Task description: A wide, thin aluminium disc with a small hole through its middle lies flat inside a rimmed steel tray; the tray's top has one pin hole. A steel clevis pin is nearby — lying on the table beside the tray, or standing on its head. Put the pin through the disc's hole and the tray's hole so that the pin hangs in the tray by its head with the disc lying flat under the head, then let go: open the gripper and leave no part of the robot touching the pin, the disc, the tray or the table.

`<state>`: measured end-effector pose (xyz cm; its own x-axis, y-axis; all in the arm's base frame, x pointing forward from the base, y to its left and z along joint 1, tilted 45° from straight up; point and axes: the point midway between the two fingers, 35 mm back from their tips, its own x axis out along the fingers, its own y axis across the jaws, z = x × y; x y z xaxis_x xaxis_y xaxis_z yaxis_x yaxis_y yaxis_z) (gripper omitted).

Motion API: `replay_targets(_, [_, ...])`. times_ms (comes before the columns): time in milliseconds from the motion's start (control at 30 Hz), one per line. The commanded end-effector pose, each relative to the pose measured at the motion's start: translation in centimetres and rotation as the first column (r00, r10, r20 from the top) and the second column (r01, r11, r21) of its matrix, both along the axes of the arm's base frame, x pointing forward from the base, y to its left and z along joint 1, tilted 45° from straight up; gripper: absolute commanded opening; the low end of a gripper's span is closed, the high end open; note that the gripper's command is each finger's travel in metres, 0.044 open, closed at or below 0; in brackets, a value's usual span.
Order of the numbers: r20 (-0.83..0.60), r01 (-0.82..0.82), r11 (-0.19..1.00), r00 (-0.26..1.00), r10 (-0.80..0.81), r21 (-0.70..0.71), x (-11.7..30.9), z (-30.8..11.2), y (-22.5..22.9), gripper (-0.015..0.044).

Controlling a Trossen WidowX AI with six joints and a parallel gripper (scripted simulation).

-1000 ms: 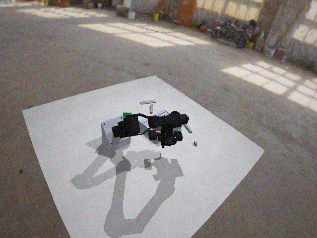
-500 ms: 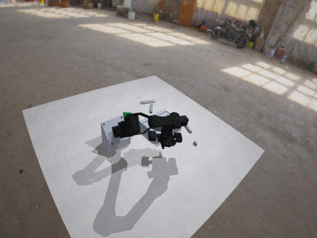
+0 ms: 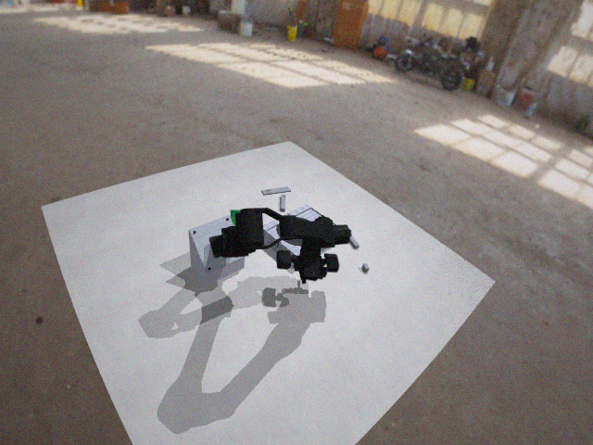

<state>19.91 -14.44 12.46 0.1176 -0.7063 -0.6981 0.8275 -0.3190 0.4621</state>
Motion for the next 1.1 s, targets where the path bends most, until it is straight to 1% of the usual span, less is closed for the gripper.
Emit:
replay_targets(0, [-0.003, -0.004, 1.000, 1.000, 0.004, 0.003, 0.1, -0.6, -0.4, 0.0000])
replay_targets(533, [-0.003, -0.004, 1.000, 1.000, 0.004, 0.002, 0.5, -2.4, -2.2, 0.0000])
replay_targets(933, [-0.003, -0.004, 1.000, 1.000, 0.004, 0.002, 0.5, -2.4, -2.2, 0.0000])
replay_targets(1067, [-0.005, -0.002, 1.000, 1.000, 0.002, 0.000, 0.4, -2.4, -2.2, 0.0105])
